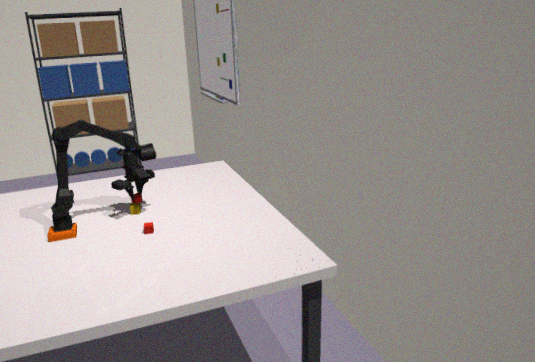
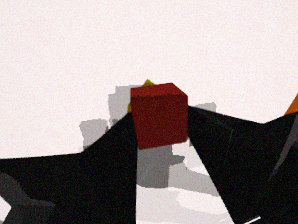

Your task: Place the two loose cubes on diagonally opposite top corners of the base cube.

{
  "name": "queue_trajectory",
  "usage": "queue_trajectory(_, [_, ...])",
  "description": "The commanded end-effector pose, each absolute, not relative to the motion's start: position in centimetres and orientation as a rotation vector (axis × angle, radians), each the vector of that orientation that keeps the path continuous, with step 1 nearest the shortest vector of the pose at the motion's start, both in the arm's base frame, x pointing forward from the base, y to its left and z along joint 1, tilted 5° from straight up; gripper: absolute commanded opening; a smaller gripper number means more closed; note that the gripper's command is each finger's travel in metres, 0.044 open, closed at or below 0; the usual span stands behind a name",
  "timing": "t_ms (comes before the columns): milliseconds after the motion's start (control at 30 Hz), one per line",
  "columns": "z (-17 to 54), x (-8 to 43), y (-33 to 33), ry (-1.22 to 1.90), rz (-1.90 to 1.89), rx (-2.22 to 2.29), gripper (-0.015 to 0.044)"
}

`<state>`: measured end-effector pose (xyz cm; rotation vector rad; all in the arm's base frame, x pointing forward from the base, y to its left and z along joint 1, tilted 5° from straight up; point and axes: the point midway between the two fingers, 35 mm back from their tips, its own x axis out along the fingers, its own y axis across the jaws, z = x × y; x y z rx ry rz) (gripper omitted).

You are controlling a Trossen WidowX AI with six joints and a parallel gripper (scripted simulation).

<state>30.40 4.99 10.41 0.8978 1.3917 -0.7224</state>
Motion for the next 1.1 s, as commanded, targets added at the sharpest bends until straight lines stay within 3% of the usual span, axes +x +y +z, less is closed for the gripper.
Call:
queue_trajectory(0, [9.57,30.36,4.98,1.392,-0.735,0.896,0.0105])
queue_trajectory(867, [9.29,30.38,5.01,1.394,-0.729,0.89,0.0105])
queue_trajectory(1000, [9.29,30.38,5.01,1.394,-0.729,0.89,0.0205])
queue_trajectory(1067, [9.29,30.38,5.01,1.394,-0.729,0.89,0.0205])
